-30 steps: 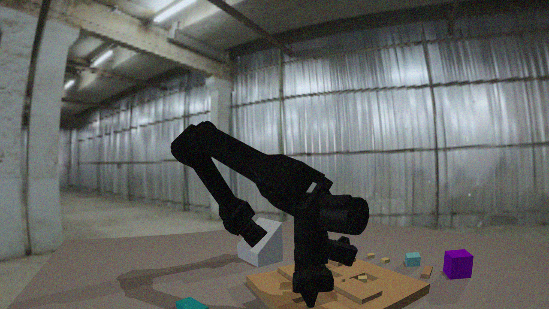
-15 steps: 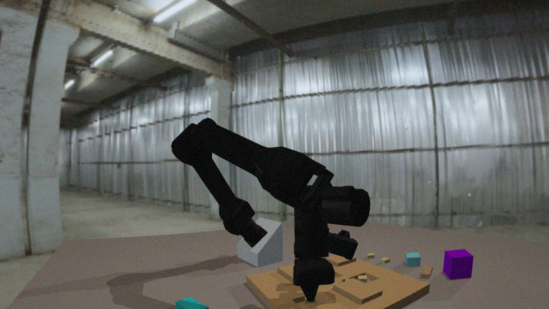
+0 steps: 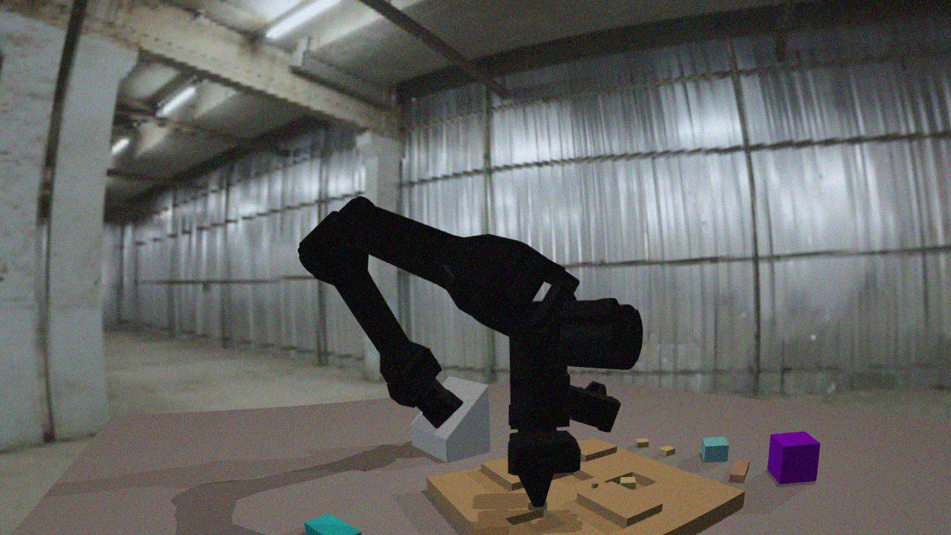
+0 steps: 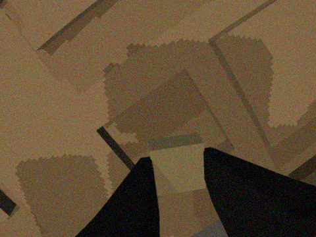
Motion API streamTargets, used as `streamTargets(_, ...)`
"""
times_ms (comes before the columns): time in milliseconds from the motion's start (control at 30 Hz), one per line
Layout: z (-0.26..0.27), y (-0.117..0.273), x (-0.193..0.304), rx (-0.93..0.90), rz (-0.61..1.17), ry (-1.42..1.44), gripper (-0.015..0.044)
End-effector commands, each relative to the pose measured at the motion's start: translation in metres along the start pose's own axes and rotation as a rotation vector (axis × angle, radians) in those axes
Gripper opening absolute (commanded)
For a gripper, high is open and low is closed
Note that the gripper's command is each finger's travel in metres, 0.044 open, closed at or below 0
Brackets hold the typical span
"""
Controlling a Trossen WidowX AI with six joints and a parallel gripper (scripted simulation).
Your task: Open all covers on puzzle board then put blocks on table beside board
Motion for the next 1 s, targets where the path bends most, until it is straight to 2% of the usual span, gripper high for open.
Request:
streamTargets(0, -0.001, 0.008, 0.000, 0.001, -0.003, -0.007, 0.0080)
streamTargets(967, -0.001, 0.063, 0.006, -0.001, -0.004, -0.005, 0.0080)
Point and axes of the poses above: the point midway between the two fingers, 35 mm back from their tips, its own y axis back along the fingers, its own z axis across the jaws, x = y × z, the point moved 4 cm from there along y, back along the fingers, and after that the axes turned 4 degrees about y, right-handed, at the moved point
